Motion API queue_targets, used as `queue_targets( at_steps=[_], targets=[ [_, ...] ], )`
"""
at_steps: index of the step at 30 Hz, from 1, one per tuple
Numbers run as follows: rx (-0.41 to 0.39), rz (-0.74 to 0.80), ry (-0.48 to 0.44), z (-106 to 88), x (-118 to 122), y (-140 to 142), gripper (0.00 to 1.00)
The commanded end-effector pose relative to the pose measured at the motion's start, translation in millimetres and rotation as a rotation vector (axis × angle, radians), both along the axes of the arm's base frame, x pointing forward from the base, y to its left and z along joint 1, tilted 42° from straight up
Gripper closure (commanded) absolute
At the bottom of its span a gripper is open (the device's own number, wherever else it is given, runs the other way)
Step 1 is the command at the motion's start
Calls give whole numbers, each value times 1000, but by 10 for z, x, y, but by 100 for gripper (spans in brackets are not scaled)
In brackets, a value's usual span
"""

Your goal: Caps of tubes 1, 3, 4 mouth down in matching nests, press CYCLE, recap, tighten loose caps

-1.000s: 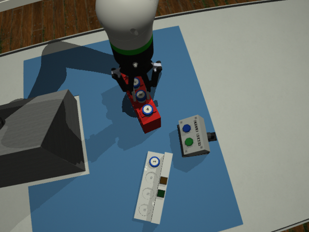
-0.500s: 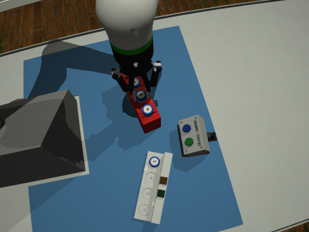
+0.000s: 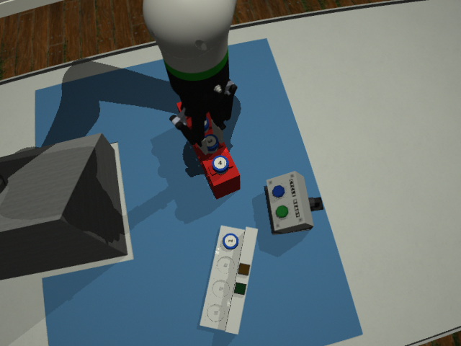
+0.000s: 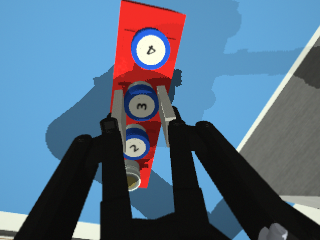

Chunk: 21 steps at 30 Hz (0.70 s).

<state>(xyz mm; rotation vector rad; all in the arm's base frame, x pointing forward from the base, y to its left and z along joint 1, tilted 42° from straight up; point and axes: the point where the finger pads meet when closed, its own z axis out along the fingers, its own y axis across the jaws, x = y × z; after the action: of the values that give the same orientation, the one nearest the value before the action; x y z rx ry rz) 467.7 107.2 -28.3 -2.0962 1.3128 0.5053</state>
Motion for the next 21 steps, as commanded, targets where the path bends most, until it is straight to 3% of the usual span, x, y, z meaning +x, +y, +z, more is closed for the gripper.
queue_targets(
  at_steps=[1,2,3,13,14,16,18,21],
  targets=[
    [8,5,-8,-1,-1,-1,100],
    [8,5,-8,-1,-1,-1,100],
    [8,5,-8,-1,-1,-1,65],
    [8,5,-8,-1,-1,-1,65],
    [8,-57,48,2,-1,-4,65],
    [8,-57,48,2,-1,-4,65],
    [8,-180,161,10,-1,-10,65],
    [8,-189,168,22,-1,-19,65]
  ],
)
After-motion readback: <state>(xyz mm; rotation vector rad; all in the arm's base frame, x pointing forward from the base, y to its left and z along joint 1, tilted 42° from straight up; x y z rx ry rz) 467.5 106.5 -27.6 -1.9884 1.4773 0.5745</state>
